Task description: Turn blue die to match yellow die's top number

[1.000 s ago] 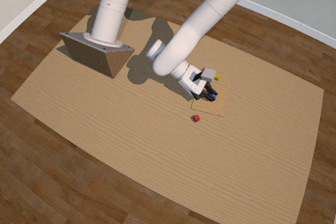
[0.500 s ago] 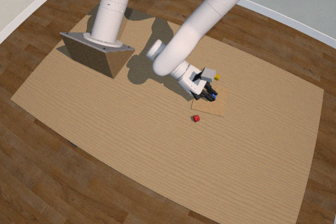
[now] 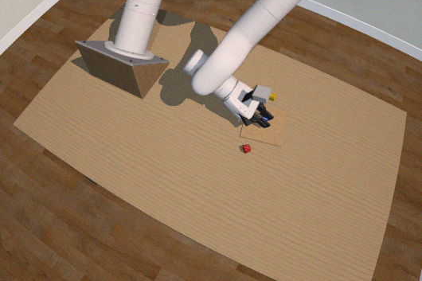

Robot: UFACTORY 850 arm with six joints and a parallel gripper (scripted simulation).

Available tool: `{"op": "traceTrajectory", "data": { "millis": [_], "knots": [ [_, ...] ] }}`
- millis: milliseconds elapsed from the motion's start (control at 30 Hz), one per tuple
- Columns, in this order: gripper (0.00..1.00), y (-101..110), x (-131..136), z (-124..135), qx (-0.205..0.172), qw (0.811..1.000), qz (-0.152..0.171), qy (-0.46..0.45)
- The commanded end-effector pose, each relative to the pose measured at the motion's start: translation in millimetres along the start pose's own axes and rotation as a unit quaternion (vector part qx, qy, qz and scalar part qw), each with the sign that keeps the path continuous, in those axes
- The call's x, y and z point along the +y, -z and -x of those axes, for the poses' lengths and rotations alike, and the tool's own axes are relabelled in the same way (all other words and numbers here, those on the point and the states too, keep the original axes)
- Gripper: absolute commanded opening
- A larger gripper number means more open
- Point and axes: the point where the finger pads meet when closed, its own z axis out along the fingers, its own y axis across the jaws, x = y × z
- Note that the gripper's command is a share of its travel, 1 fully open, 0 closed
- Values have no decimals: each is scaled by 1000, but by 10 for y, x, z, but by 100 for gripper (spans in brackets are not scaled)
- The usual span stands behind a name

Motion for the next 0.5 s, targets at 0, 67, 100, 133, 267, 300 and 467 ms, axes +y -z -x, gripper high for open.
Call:
{"op": "traceTrajectory", "data": {
  "millis": [0,67,100,133,267,300,467],
  "knots": [
    [28,-1,0,-8,1,1000,0,0],
    [32,-1,0,-8,1,1000,0,0],
    [32,-1,0,-8,1,1000,0,0],
    [36,-1,0,-8,1,1000,0,0],
    [36,-1,0,-8,1,1000,0,0],
    [36,-1,0,-8,1,1000,0,0],
    [36,-1,0,-8,1,1000,0,0]
  ]
}}
